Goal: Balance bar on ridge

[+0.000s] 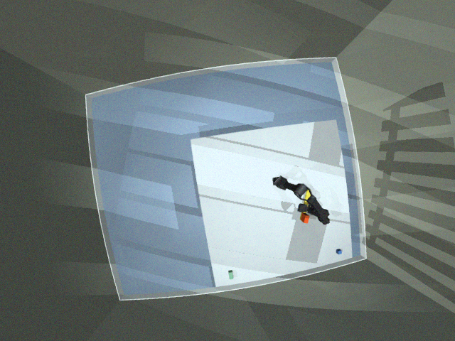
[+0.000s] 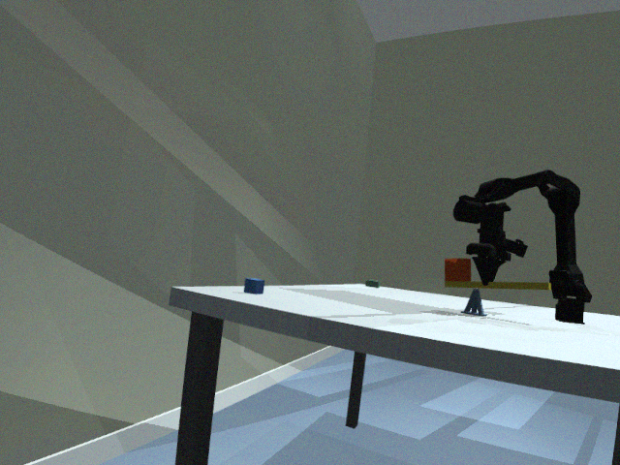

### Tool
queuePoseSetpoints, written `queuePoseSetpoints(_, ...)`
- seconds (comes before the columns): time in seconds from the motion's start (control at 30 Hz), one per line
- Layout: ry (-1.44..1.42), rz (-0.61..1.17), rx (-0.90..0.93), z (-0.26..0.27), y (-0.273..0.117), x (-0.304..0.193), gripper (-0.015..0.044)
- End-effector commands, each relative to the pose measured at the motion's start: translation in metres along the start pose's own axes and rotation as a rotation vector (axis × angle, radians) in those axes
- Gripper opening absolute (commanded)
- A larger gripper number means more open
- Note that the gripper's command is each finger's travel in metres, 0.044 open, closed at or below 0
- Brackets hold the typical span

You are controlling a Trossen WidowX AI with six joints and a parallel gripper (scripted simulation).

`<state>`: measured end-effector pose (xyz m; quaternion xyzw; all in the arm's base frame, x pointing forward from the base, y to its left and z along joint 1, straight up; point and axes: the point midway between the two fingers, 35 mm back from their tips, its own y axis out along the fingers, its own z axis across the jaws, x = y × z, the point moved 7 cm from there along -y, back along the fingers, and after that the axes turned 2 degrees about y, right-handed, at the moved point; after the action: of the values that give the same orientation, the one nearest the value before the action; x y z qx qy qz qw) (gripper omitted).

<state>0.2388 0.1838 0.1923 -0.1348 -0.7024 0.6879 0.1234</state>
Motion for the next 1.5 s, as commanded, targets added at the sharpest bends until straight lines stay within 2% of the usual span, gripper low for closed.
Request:
queuePoseSetpoints(0.0, -0.004, 0.003, -0.002, -0.0002, 0.0, -0.0004, 0.0)
queuePoseSetpoints(1.47, -0.004, 0.003, -0.002, 0.0003, 0.0037, -0.0001, 0.0)
